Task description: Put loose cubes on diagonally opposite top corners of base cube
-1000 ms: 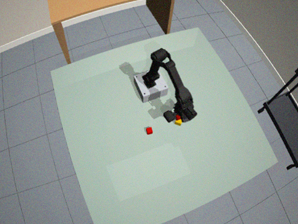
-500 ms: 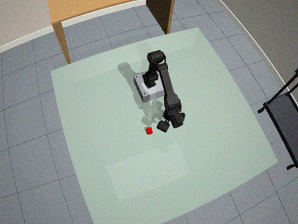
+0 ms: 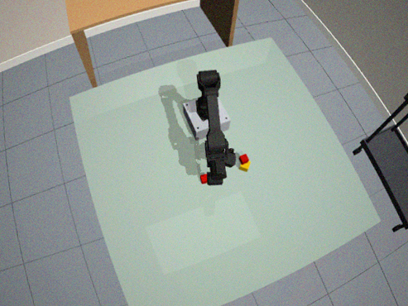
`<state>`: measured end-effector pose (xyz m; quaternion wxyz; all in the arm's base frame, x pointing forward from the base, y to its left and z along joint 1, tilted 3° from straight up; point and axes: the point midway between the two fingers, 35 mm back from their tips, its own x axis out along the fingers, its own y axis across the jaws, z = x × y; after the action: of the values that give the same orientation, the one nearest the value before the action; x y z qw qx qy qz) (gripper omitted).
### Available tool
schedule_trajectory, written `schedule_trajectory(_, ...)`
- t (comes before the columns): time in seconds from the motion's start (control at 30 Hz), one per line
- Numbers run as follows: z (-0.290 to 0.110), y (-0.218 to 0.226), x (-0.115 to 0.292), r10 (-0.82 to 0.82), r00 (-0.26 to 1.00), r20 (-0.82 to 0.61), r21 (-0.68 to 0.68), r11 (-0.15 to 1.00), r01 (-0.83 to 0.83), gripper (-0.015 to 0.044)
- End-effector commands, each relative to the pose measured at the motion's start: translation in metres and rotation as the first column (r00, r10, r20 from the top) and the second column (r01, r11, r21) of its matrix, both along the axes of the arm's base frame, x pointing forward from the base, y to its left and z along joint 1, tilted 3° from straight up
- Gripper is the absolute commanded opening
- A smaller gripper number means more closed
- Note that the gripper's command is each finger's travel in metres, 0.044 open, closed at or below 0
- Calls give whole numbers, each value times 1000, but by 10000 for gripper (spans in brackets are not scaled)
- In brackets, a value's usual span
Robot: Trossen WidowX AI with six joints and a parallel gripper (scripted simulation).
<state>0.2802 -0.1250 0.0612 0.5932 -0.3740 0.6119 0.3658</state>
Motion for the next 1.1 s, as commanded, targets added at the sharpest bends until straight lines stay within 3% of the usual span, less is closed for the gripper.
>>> schedule_trajectory(0.0,7,-25,-10,174,985,-8,-4,985,-174,265)
schedule_trajectory(0.3,6,-28,-11,198,980,-9,-4,980,-198,265)
schedule_trajectory(0.53,-53,-30,-13,198,980,-10,-4,980,-198,265)
schedule_trajectory(1.07,-77,-31,-13,198,980,-10,-3,980,-198,265)
